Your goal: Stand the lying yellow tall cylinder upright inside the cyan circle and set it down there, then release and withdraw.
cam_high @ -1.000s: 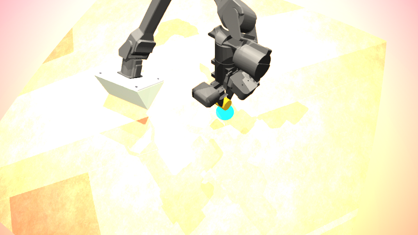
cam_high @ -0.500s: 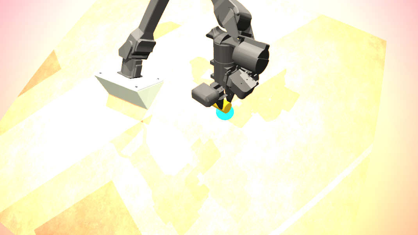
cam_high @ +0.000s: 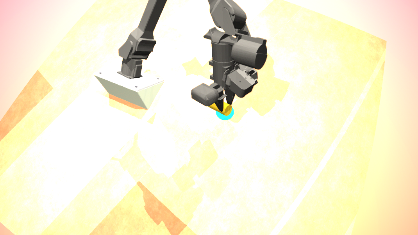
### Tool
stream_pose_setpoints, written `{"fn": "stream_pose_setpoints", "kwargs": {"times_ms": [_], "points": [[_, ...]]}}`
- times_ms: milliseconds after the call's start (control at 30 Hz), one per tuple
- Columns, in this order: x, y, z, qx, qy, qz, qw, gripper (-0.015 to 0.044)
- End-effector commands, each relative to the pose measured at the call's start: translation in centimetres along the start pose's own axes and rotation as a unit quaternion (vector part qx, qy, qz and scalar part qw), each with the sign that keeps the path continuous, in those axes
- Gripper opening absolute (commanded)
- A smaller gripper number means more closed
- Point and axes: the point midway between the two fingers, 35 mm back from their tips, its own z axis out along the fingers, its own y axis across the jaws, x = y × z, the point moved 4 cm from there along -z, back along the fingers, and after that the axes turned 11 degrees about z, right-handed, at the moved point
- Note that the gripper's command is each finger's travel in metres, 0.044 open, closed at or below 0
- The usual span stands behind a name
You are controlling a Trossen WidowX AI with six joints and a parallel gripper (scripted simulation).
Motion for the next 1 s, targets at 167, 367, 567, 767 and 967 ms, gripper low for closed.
{"fn": "stream_pose_setpoints", "kwargs": {"times_ms": [167,367,567,767,967], "points": [[0.42,-0.09,0.47,0.008,-0.025,0.003,1.000,0.0105],[0.53,-0.06,0.61,0.011,-0.044,0.004,0.999,0.0105],[0.64,-0.03,0.73,0.013,-0.063,0.005,0.998,0.0105],[0.76,0.00,0.83,0.014,-0.082,0.007,0.996,0.0105],[0.88,0.04,0.91,0.015,-0.102,0.009,0.995,0.0105]]}}
